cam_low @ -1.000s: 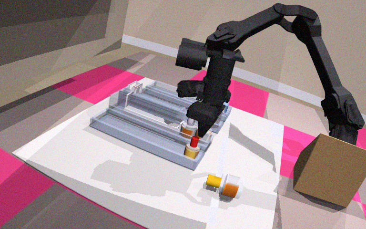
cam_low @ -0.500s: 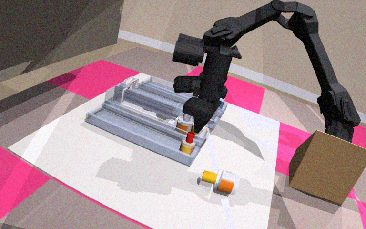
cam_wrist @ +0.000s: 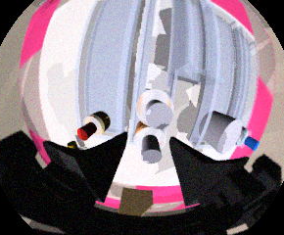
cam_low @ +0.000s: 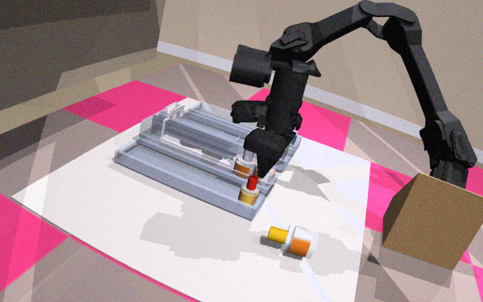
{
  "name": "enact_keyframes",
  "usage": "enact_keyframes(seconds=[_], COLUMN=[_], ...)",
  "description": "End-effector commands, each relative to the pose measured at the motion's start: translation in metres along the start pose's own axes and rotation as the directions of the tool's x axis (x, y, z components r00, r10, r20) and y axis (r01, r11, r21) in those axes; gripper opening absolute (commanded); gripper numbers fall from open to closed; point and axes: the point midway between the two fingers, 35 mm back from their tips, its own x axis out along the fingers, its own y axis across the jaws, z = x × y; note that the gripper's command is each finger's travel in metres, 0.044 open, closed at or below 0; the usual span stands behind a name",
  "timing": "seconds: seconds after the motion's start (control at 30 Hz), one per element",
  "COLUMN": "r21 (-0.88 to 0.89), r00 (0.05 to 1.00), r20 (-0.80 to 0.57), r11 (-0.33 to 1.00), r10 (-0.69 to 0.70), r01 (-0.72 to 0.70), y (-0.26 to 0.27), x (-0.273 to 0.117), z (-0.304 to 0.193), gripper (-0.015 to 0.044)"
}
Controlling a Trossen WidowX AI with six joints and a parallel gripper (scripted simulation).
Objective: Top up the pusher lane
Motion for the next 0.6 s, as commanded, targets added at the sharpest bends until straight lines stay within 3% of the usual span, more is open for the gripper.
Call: enact_keyframes(seconds=[0.0,0.57], r21=[0.007,0.006], r00=[1.0,1.0], r20=[0.006,0.005], r11=[1.0,1.0], r10=[0.002,0.003], r01=[-0.002,-0.003], y=[0.0,0.002], x=[-0.013,-0.019], z=[0.002,-0.029], gripper=[0.0281,0.0281])
